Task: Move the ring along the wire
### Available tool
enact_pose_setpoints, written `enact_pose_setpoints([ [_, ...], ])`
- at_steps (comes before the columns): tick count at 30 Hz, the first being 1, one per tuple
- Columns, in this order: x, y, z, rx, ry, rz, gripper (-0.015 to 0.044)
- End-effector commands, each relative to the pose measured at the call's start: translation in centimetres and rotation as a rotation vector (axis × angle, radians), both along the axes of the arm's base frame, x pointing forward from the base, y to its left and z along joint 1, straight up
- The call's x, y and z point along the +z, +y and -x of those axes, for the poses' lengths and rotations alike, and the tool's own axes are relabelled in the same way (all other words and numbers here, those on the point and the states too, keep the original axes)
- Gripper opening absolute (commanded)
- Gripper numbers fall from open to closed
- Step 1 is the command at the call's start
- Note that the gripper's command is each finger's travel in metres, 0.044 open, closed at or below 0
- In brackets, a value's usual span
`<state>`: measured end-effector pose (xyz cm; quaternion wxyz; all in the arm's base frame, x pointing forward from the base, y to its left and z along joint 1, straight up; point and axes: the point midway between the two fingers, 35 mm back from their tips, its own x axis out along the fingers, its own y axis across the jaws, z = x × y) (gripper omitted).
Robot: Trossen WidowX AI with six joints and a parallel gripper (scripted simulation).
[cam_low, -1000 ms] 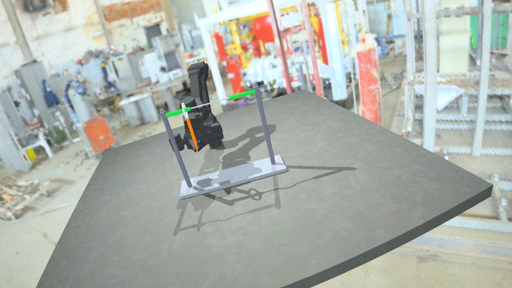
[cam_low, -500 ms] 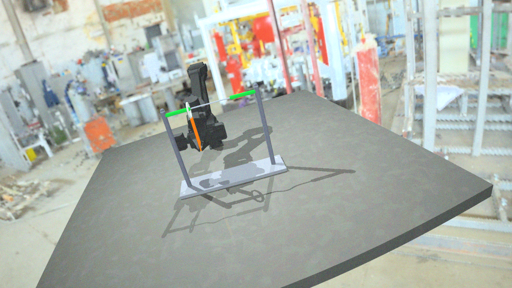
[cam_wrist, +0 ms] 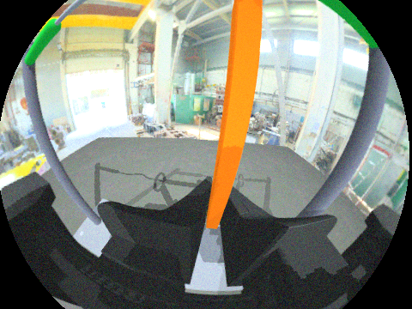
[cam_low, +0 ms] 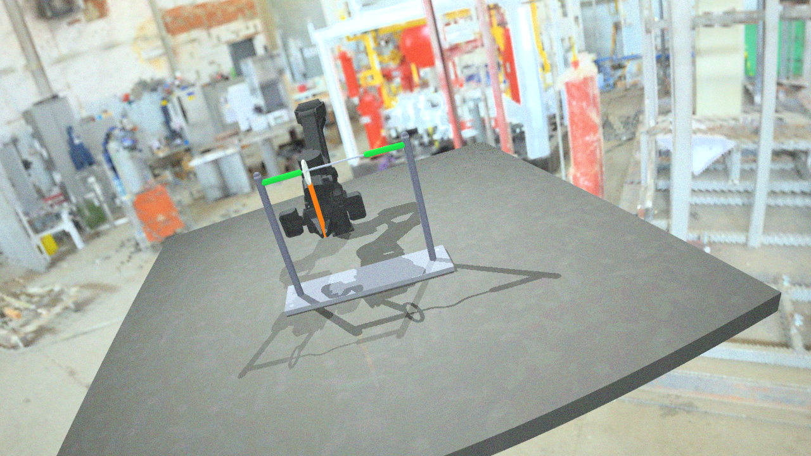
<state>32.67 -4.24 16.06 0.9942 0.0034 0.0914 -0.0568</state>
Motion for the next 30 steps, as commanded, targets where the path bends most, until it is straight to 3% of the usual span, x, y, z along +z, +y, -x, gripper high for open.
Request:
enact_pose_setpoints([
  [1,0.4,0.4,-0.1,-0.007,-0.009,-0.003,-0.015],
  [30,0.4,3.8,-0.7,-0.185,-0.009,-0.051,-0.015],
])
